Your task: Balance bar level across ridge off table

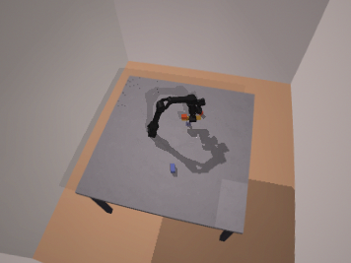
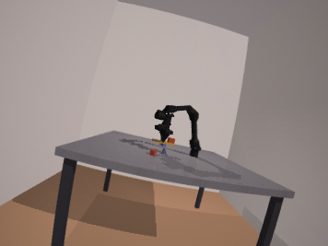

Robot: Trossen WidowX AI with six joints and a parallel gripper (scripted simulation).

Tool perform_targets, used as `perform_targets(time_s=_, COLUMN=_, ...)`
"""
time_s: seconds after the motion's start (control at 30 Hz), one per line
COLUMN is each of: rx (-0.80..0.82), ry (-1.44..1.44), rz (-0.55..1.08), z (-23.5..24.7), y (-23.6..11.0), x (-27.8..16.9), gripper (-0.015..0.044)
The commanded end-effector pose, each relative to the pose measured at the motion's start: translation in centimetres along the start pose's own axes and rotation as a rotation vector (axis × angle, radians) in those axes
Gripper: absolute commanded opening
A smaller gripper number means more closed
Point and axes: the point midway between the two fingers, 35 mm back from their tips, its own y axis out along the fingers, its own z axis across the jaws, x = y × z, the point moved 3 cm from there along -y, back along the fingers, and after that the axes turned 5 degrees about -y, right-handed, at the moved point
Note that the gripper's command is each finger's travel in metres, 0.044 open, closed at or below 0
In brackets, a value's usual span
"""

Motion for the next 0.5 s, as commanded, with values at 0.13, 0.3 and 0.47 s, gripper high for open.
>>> perform_targets(time_s=0.13, rx=-0.003, ry=0.007, rz=0.008, z=-0.1, y=1.5, x=-0.2, gripper=0.0000)
perform_targets(time_s=0.3, rx=-0.003, ry=0.008, rz=0.008, z=-0.2, y=2.3, x=-0.3, gripper=0.0000)
perform_targets(time_s=0.47, rx=-0.003, ry=0.008, rz=0.008, z=-0.2, y=2.5, x=-0.3, gripper=0.0000)
